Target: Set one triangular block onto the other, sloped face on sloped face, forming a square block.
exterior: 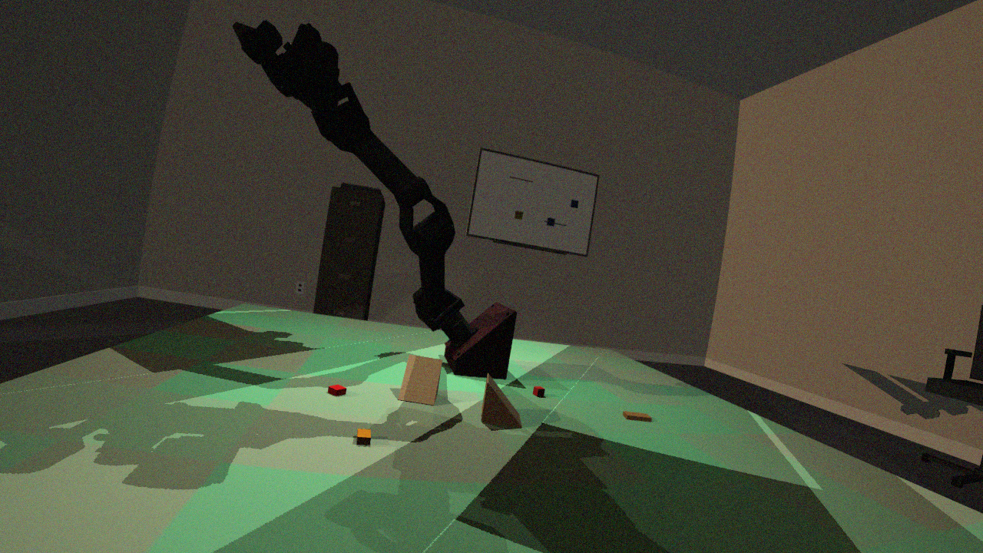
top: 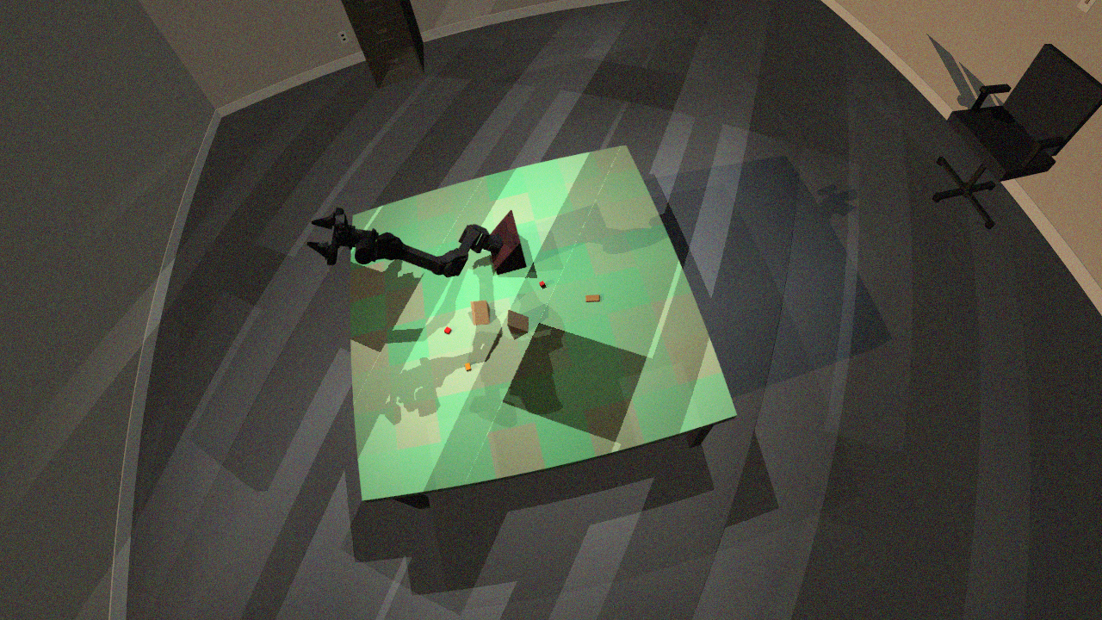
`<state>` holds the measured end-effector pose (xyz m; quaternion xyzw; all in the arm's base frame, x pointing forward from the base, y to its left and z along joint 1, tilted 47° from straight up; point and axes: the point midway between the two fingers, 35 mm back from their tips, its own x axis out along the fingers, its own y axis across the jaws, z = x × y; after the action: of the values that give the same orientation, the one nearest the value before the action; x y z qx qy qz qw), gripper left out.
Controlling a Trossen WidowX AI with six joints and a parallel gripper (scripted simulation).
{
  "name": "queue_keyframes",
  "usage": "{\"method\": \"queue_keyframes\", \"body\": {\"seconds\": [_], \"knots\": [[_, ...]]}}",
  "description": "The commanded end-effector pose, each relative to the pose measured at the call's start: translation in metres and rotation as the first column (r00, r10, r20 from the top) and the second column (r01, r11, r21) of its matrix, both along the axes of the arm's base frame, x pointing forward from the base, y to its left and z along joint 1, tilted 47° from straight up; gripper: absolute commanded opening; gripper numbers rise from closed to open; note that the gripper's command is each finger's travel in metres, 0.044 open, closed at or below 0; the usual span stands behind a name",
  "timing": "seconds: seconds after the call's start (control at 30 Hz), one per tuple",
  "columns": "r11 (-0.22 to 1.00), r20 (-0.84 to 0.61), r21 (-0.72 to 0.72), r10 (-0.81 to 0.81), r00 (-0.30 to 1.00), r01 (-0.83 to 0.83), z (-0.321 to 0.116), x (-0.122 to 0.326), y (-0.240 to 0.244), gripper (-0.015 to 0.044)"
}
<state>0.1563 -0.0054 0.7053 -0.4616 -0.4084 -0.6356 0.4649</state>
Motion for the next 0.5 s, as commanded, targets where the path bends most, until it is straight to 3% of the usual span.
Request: {"method": "queue_keyframes", "body": {"seconds": [0.0,0.2,0.47], "knots": [[1.0,0.003,0.0,0.004,1.0,-0.004,0.0,-0.001,0.0,0.0426],[0.985,0.152,-0.014,0.171,0.973,-0.171,0.002,-0.057,0.011,0.044],[0.896,0.396,-0.019,0.415,0.82,-0.444,-0.006,-0.153,-0.015,0.044]]}}
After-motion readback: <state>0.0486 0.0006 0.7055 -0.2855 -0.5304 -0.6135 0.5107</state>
